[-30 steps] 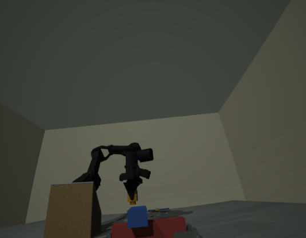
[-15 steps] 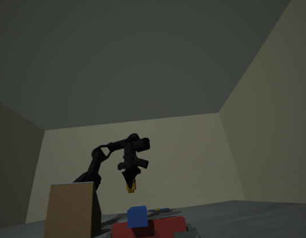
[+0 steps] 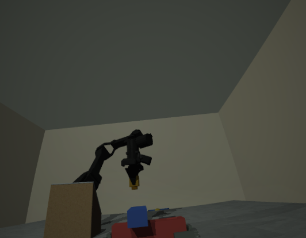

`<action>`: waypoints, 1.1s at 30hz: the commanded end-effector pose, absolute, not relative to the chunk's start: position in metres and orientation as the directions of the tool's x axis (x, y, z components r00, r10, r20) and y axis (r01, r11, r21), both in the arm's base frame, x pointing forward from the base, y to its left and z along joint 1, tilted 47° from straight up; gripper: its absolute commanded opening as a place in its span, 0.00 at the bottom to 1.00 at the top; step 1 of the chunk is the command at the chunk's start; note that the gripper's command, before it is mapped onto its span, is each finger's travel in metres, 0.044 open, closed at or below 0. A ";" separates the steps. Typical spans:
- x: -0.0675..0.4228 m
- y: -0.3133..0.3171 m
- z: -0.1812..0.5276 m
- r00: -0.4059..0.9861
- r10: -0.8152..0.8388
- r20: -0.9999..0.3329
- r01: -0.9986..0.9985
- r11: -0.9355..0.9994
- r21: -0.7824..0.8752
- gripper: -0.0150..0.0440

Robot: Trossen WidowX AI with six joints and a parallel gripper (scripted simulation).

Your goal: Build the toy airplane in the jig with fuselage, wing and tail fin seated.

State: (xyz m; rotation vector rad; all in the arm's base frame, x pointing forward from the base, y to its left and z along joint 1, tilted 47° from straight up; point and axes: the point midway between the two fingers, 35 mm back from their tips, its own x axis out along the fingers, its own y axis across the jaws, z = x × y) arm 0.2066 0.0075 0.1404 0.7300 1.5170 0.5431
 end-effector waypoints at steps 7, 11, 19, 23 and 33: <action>0.227 -0.009 0.128 0.009 0.721 -0.693 0.099 0.689 0.718 0.25; 0.235 -0.015 0.123 0.009 0.720 -0.694 0.092 0.690 0.718 0.25; 0.249 -0.027 0.109 0.011 0.714 -0.700 0.085 0.697 0.712 0.25; 0.253 -0.031 0.104 0.012 0.710 -0.704 0.087 0.701 0.708 0.25; 0.268 -0.045 0.087 0.013 0.709 -0.705 0.071 0.703 0.708 0.25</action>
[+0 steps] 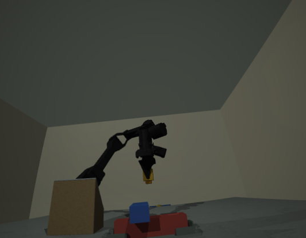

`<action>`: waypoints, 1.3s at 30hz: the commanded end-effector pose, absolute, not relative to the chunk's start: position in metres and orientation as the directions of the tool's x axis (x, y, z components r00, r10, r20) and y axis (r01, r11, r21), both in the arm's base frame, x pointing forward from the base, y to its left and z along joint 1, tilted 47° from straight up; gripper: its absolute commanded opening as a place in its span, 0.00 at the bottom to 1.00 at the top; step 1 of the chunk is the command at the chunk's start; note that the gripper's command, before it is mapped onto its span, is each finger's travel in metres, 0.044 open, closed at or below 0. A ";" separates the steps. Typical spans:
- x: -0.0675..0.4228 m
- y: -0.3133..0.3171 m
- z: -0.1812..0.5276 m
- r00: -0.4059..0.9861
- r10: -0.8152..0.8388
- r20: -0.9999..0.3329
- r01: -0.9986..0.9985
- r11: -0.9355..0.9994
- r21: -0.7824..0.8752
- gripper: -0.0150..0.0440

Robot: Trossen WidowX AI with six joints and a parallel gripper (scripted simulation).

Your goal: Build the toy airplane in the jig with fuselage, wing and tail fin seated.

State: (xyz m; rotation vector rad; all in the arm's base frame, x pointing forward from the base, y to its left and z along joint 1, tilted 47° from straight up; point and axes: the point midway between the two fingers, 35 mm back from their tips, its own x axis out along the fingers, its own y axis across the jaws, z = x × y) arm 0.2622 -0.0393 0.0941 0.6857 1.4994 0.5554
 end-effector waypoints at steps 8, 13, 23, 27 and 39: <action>0.280 -0.057 0.071 0.013 0.709 -0.705 0.054 0.703 0.709 0.25; 0.288 -0.065 0.061 0.013 0.710 -0.704 0.044 0.703 0.709 0.25; 0.300 -0.079 0.037 0.014 0.711 -0.704 0.024 0.703 0.711 0.25; 0.305 -0.084 0.027 0.014 0.711 -0.703 0.016 0.703 0.711 0.25; 0.316 -0.100 -0.005 0.014 0.712 -0.702 -0.009 0.702 0.712 0.25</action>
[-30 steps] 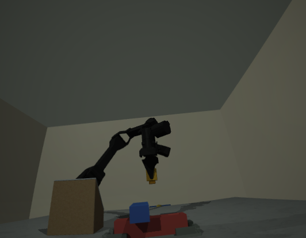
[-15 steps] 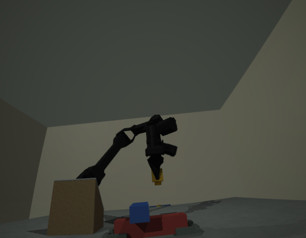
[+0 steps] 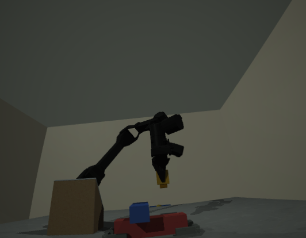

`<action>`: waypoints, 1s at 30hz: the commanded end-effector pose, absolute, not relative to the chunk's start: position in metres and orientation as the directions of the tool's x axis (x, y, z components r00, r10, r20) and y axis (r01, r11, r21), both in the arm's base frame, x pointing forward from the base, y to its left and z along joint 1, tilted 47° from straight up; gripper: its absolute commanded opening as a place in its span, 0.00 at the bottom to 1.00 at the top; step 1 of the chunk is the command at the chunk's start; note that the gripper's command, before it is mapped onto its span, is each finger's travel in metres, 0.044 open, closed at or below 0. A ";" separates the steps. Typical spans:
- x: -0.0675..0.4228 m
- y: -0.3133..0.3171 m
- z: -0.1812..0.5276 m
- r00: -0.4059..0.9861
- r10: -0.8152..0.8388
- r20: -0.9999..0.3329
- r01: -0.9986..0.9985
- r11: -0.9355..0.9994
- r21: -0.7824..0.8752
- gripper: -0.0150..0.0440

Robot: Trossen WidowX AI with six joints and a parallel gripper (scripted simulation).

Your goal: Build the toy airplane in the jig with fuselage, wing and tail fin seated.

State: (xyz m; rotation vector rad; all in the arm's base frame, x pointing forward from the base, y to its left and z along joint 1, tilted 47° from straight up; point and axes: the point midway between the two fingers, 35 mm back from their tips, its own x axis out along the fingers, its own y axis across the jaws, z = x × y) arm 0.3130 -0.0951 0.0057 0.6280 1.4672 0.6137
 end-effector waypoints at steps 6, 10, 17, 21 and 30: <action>0.321 -0.108 -0.022 0.014 0.713 -0.701 -0.022 0.701 0.713 0.25; 0.323 -0.112 -0.033 0.014 0.714 -0.700 -0.030 0.700 0.713 0.25; 0.326 -0.120 -0.054 0.015 0.715 -0.699 -0.044 0.699 0.714 0.25; 0.328 -0.124 -0.067 0.015 0.715 -0.699 -0.053 0.698 0.714 0.25; 0.329 -0.127 -0.074 0.015 0.716 -0.698 -0.058 0.698 0.714 0.37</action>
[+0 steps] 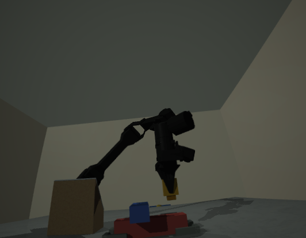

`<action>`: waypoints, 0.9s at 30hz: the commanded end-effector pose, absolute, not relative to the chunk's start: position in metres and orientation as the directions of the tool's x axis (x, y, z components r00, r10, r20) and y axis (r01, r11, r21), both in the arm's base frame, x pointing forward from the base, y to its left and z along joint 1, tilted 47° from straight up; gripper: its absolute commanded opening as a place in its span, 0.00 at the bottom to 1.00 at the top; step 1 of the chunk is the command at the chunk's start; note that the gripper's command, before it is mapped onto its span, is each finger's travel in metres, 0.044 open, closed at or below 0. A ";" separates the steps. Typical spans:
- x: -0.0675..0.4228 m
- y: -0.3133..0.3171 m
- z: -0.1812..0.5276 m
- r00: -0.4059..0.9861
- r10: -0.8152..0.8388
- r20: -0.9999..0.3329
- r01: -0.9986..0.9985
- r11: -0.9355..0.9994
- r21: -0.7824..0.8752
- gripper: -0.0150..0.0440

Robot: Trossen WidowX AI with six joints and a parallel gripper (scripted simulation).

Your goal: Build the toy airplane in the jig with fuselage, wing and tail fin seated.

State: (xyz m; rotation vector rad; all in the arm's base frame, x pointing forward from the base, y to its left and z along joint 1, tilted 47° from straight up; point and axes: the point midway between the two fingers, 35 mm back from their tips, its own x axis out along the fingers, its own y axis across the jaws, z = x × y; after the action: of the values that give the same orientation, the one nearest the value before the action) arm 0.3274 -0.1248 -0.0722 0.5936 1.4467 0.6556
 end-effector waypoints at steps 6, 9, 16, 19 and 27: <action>0.328 -0.127 -0.075 0.015 0.716 -0.698 -0.058 0.698 0.714 0.37; 0.328 -0.127 -0.075 0.015 0.716 -0.698 -0.058 0.698 0.714 0.37; 0.328 -0.127 -0.075 0.015 0.716 -0.698 -0.058 0.698 0.714 0.37; 0.328 -0.127 -0.075 0.015 0.716 -0.698 -0.058 0.698 0.714 0.37; 0.329 -0.122 -0.080 0.015 0.716 -0.698 -0.058 0.698 0.714 0.37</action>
State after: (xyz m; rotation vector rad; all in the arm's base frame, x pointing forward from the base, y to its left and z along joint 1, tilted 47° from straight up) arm 0.3294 -0.1264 -0.0766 0.5820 1.4385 0.6544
